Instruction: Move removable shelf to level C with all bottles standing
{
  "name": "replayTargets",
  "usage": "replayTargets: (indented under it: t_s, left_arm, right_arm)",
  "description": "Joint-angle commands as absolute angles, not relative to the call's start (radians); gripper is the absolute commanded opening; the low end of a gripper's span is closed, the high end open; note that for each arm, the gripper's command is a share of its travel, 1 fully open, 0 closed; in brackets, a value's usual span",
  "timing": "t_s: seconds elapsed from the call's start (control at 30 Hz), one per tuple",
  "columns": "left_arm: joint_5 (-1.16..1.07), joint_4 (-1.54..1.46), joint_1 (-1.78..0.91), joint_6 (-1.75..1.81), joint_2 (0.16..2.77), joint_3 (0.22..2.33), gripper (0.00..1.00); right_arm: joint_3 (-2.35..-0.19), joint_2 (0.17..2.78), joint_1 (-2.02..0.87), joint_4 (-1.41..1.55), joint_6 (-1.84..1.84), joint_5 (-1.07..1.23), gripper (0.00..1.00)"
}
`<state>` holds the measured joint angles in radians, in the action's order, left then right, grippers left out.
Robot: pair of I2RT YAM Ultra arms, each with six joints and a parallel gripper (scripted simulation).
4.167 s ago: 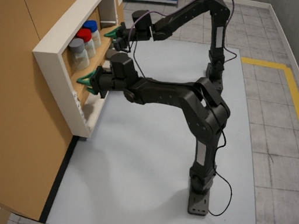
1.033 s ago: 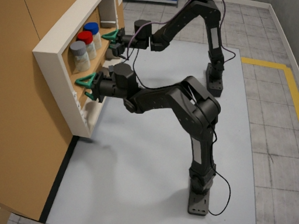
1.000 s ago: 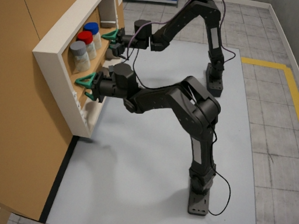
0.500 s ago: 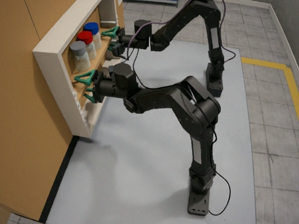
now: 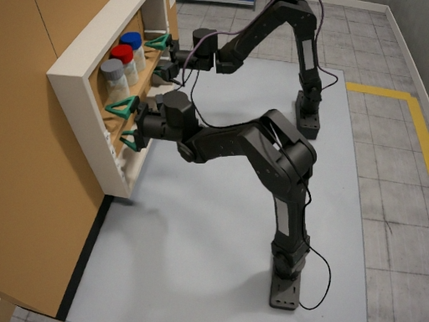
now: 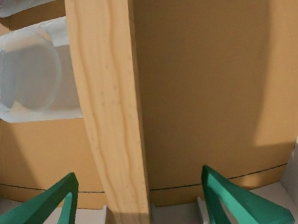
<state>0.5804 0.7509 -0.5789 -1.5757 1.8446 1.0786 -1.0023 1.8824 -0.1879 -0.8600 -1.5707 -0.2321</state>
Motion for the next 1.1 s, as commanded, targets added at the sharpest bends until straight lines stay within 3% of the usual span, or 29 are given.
replayTargets:
  t_s: [0.0,1.07]
  left_arm:
    - [0.577,0.762,-0.571,-1.571,1.838,1.076,1.0]
    - [0.633,0.788,-0.628,-1.57,1.736,0.946,1.0]
  right_arm:
    - [-1.005,1.874,-0.181,-0.869,-1.571,-0.227,1.0]
    - [-0.852,1.759,-0.204,-0.907,-1.57,-0.25,1.0]
